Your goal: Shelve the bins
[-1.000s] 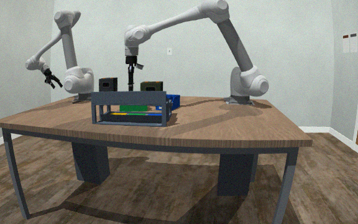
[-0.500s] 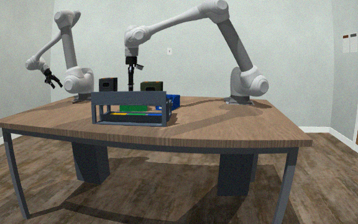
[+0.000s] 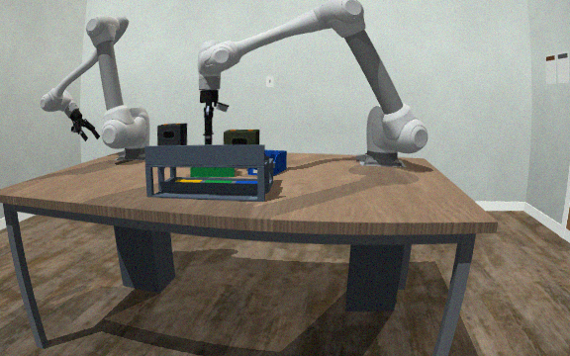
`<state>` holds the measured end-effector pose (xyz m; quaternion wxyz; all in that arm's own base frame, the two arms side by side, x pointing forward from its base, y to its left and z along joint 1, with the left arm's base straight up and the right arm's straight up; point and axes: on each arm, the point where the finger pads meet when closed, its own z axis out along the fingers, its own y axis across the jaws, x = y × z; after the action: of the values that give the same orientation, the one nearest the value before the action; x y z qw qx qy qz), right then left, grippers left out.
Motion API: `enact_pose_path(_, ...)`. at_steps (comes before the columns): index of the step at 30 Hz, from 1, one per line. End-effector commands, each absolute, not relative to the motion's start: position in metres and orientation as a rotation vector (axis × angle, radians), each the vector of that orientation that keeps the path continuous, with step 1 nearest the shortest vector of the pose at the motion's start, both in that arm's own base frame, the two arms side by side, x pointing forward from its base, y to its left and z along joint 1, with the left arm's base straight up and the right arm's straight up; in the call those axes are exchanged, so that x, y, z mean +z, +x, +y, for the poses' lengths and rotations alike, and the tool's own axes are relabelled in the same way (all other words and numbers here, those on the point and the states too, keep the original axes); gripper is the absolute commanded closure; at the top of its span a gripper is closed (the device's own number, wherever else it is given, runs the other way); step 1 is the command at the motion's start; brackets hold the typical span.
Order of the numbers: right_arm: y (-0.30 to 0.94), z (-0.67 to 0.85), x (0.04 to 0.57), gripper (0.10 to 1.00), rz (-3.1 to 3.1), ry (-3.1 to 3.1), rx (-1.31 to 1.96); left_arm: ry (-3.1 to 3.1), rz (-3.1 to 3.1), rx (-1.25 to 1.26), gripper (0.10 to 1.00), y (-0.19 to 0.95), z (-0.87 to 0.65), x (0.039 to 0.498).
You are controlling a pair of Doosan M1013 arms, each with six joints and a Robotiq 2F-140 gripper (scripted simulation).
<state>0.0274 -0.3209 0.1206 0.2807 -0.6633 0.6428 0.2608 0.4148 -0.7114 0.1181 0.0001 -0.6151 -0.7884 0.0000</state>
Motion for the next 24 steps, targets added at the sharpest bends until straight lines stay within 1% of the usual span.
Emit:
enact_pose_path(1, 0.028, -0.321, 0.121, 0.098, 1.723, -1.778, 0.698, -1.933, -2.478, 0.001, 0.861, 0.415, -0.712, 0.118)
enact_pose_path(24, 0.028, -0.321, 0.121, 0.098, 1.723, -1.778, 0.698, -1.933, -2.478, 0.001, 0.861, 0.415, -0.712, 0.098)
